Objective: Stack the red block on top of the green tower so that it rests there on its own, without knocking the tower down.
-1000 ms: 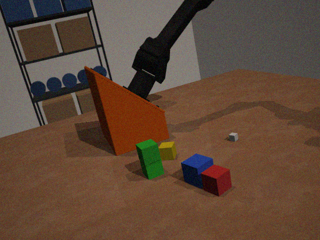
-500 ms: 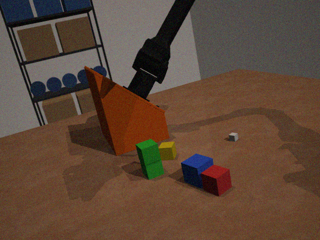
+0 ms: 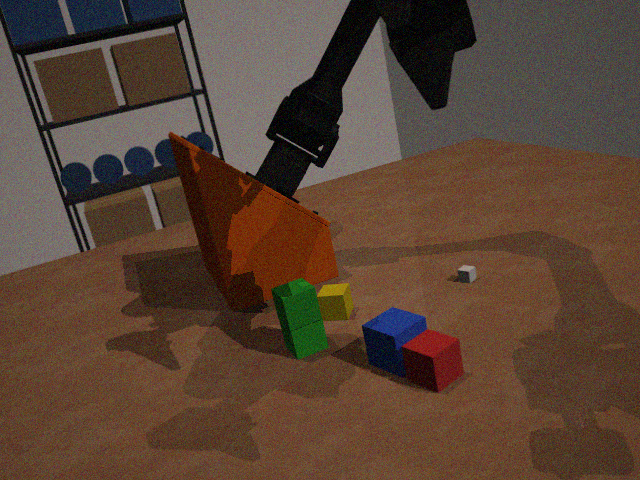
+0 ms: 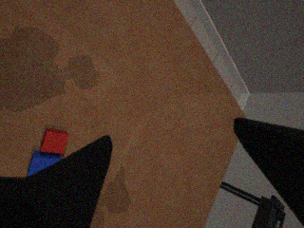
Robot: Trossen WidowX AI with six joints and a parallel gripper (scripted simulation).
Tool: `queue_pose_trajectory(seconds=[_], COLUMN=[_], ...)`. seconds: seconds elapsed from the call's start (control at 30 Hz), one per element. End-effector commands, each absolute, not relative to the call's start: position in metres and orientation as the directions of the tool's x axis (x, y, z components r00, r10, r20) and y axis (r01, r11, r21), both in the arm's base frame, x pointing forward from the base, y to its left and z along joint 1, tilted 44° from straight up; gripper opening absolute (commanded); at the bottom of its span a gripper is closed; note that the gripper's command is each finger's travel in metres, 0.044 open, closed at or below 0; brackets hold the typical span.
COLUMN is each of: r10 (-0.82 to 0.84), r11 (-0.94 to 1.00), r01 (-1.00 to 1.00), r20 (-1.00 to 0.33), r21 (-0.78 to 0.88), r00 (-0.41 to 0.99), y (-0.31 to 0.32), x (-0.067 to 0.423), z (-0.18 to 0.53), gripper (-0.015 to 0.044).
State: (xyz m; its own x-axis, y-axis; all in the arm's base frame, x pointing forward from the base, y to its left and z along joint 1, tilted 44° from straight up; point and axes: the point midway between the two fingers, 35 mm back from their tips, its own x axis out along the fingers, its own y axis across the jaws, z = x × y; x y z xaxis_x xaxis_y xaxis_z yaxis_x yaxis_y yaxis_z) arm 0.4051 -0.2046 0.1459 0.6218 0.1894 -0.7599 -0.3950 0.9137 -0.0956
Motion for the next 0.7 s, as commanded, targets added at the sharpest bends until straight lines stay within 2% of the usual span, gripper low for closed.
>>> queue_pose_trajectory(seconds=[0.0, 0.17, 0.27, 0.67], r10=[0.392, 0.589, 0.664, 0.668], r11=[0.898, 0.805, 0.747, 0.743], r01=[-0.379, -0.278, -0.198, -0.192], r20=[-0.793, -0.764, -0.728, -0.725], r21=[0.221, 0.524, 0.634, 0.641], r00=[0.466, 0.265, 0.173, 0.167], y=[-0.156, -0.101, -0.077, -0.078], x=[0.396, 0.378, 0.367, 0.375], z=[0.096, 0.052, 0.037, 0.025], gripper=[0.0440, 0.0440, 0.0440, 0.0440])
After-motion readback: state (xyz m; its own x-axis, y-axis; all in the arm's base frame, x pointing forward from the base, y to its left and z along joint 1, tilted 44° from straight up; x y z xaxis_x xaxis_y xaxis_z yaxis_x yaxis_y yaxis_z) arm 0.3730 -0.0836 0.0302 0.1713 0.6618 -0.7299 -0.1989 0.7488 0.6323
